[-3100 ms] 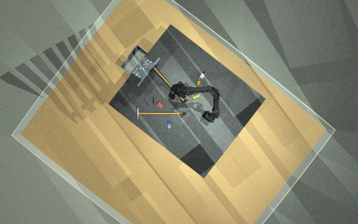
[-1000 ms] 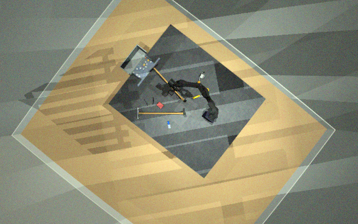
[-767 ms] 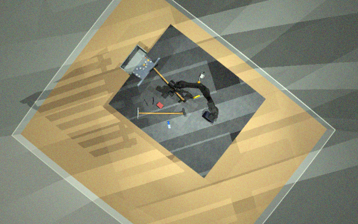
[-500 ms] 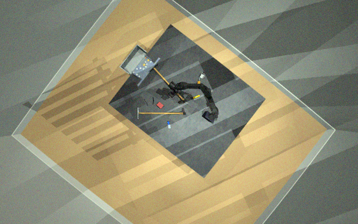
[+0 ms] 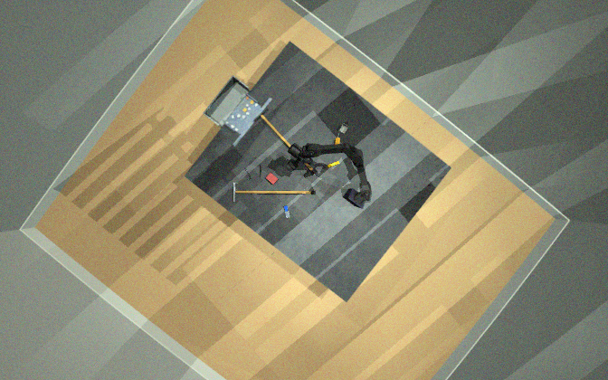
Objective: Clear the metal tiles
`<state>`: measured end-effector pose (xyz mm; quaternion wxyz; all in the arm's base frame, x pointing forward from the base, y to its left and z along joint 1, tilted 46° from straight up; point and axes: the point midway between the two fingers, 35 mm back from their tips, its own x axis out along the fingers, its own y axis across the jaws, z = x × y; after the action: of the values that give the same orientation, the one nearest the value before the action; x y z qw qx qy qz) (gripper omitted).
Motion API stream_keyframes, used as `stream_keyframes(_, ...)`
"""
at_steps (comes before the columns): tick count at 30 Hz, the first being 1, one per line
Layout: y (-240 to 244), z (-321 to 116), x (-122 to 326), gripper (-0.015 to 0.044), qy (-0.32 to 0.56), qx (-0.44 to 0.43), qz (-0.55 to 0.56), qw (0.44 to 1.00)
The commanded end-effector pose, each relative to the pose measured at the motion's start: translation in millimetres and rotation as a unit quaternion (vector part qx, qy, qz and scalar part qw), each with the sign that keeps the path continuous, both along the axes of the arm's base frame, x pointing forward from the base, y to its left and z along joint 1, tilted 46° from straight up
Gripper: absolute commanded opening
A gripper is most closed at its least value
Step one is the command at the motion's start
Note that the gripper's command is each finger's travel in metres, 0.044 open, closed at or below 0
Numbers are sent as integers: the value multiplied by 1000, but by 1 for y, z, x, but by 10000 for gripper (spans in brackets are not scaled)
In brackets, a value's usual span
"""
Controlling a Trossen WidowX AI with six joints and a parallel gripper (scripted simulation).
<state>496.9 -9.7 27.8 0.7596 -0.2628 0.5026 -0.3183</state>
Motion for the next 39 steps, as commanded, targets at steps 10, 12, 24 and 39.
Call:
stream_keyframes(10,23,3,-25,440,-22,-4,14,1000)
stream_keyframes(12,26,3,-29,440,-24,-5,17,1000)
stream_keyframes(24,42,6,-54,440,-40,-11,32,999)
stream_keyframes(39,56,8,-89,440,-60,-17,53,997)
